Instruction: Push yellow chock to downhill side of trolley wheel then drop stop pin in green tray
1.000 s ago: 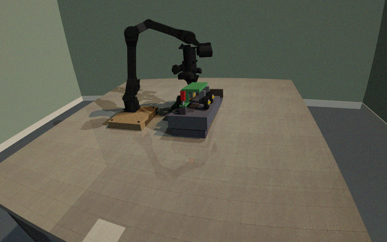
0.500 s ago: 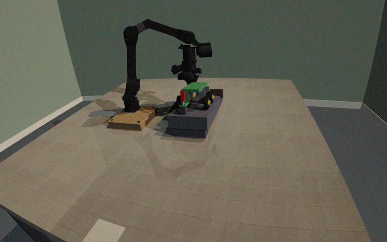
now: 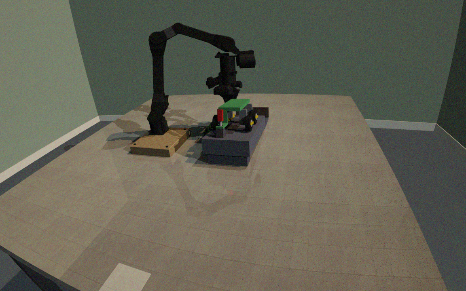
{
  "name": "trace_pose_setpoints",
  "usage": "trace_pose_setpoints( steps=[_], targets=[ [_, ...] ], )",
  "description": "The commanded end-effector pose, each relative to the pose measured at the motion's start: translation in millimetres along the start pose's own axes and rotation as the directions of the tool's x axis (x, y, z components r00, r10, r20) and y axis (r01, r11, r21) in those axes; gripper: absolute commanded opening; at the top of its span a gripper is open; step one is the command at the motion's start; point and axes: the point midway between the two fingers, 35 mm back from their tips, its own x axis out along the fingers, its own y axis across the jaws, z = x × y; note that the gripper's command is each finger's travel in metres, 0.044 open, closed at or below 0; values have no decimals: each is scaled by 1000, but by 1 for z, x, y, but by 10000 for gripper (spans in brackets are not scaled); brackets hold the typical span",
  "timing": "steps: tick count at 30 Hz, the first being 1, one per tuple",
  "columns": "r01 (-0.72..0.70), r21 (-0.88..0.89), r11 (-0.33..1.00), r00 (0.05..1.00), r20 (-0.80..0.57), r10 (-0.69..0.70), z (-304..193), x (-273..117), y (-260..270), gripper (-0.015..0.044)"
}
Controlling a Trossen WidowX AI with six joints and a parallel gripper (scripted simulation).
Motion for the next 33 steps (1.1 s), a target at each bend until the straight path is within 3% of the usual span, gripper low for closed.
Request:
trace_pose_setpoints(
  steps=[1, 14, 18, 20, 22, 27, 33],
  targets=[
    [-2, 3, 1000, 1000, -8, 2, -1, -13, 0, 190],
    [-3, 3, 1000, 1000, -8, 3, -1, -56, -1, 190],
    [1, -1, 1000, 1000, -4, -1, 0, -46, -1, 295],
    [1, 17, 1000, 1000, -9, 0, -1, -47, 0, 242],
    [1, 70, 998, 1000, -22, 1, -3, -51, 2, 190],
    [26, 292, 956, 995, -99, 4, -18, -65, 16, 190],
    [11, 616, 788, 993, -99, 63, -34, -68, 67, 190]
  ],
)
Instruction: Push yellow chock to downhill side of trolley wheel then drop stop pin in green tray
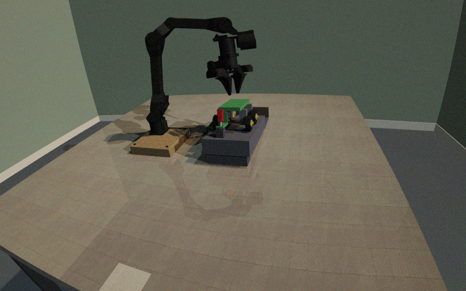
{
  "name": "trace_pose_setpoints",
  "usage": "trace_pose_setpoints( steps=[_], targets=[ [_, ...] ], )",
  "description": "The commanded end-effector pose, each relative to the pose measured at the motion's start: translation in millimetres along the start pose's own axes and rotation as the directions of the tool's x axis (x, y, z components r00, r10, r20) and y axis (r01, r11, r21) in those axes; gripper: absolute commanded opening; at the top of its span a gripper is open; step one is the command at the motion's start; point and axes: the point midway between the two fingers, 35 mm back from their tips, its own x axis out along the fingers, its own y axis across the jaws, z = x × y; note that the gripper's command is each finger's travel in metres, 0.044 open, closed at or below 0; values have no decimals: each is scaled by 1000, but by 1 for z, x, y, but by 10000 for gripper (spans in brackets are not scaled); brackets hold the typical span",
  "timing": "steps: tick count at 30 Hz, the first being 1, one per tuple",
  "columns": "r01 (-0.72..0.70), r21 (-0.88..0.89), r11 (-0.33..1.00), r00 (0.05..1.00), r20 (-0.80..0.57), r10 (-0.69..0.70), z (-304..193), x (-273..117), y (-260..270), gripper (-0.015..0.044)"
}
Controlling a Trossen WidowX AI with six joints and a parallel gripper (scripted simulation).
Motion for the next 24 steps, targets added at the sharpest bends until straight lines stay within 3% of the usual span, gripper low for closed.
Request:
trace_pose_setpoints(
  steps=[1, 7, 13, 16, 24],
  targets=[
    [-29, 226, 974, 999, -22, 35, -23, -2, 25, 190],
    [-67, 559, 827, 995, -29, 100, -53, -3, 69, 190],
    [-88, 828, 553, 985, -11, 174, -74, -6, 119, 190],
    [-89, 877, 472, 981, -4, 192, -78, -7, 132, 190],
    [-89, 877, 472, 981, -4, 192, -78, -5, 132, 190]
  ],
)
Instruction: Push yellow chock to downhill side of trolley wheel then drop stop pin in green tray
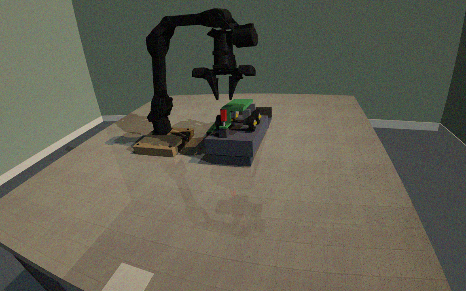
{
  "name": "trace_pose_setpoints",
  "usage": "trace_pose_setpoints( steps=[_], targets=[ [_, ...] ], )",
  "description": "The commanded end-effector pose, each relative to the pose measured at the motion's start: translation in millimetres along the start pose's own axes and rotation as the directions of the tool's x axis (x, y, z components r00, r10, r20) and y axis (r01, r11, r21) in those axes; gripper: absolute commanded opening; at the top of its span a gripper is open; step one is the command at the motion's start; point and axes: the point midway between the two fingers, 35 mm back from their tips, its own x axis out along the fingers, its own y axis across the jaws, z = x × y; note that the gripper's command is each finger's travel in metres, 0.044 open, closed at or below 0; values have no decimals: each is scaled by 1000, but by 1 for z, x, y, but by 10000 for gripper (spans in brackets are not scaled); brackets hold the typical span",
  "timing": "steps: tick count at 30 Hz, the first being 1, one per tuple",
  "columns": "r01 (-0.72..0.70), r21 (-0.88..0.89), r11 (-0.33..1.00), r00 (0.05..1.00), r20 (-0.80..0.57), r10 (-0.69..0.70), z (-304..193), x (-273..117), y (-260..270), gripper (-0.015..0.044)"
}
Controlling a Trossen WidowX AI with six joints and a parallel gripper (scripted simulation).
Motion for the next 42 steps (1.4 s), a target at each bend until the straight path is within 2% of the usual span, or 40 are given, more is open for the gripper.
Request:
trace_pose_setpoints(
  steps=[1, 42],
  targets=[
    [-3, 13, 1000, 1000, -6, 3, -2, 3, 0, 190],
    [-3, 13, 1000, 1000, -8, 3, -3, 57, -1, 190]
  ],
)
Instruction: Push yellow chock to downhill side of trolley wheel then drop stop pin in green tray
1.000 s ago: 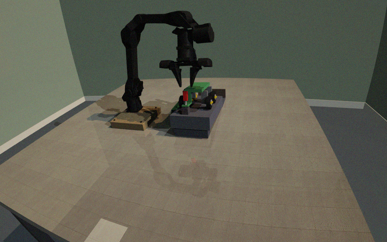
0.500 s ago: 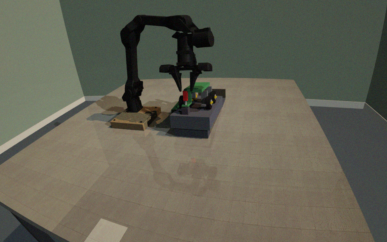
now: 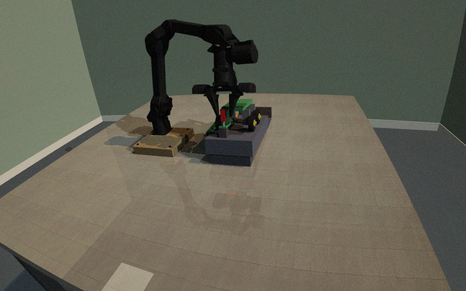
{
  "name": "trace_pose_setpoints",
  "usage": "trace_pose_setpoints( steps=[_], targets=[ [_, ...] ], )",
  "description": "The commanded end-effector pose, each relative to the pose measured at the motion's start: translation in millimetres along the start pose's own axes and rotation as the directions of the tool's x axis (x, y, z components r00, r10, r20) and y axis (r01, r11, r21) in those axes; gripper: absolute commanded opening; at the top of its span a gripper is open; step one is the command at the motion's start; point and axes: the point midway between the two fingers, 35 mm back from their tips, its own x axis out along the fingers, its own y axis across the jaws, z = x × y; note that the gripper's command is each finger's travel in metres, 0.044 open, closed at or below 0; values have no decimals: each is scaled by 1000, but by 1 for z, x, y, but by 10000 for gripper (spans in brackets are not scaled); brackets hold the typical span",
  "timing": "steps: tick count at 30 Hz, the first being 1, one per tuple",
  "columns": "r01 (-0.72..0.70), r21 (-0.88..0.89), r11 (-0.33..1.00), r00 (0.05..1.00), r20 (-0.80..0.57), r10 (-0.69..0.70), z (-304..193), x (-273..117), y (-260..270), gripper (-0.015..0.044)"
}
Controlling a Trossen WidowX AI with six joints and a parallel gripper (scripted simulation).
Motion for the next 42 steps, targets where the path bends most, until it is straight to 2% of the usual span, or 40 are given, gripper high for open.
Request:
trace_pose_setpoints(
  steps=[1, 11, 16, 25, 42],
  targets=[
    [-6, -6, 1000, 1000, -2, 6, 0, 7, 1, 190],
    [-6, -6, 1000, 1000, -2, 6, 0, 18, 2, 190],
    [-2, 0, 1000, 1000, -1, 2, 0, 15, 1, 59],
    [-2, 0, 1000, 1000, -1, 2, 0, 14, 1, 0],
    [-6, -6, 1000, 1000, -2, 6, -1, 2, 3, 0]
  ],
)
